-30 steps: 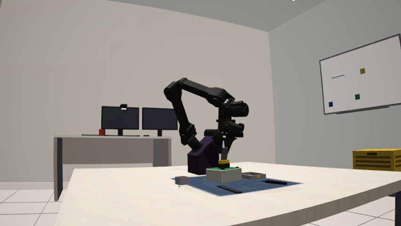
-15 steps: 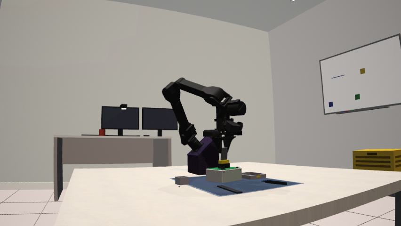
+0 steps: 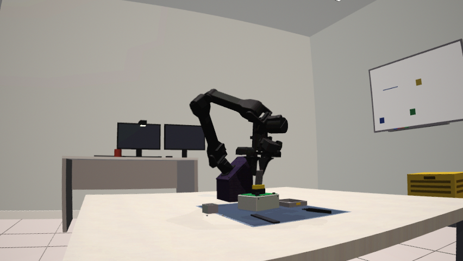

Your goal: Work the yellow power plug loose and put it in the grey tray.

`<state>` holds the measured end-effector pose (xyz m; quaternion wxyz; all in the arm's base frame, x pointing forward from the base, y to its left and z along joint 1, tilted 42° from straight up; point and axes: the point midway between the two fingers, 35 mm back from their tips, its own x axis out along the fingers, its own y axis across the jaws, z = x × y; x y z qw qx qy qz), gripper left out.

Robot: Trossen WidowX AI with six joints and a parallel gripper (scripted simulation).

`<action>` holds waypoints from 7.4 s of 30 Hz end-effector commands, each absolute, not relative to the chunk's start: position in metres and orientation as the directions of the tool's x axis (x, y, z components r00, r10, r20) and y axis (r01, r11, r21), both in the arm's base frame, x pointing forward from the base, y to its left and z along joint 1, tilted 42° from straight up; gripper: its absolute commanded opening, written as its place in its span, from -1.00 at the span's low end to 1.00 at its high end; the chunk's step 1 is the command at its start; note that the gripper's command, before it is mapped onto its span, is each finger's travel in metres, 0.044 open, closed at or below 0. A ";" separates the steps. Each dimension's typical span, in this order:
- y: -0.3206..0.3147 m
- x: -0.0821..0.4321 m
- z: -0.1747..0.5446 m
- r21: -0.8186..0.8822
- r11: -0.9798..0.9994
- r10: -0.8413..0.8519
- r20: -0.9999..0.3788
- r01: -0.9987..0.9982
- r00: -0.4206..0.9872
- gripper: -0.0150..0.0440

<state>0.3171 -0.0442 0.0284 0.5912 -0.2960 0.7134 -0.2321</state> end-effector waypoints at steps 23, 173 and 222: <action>-0.034 0.322 0.045 -0.624 0.766 -0.640 -0.762 -0.154 -0.097 -0.49; -0.029 0.318 0.029 -0.740 0.651 -0.757 -0.650 -0.168 -0.071 -0.49; -0.032 0.321 0.042 -0.644 0.749 -0.660 -0.745 -0.156 -0.093 -0.49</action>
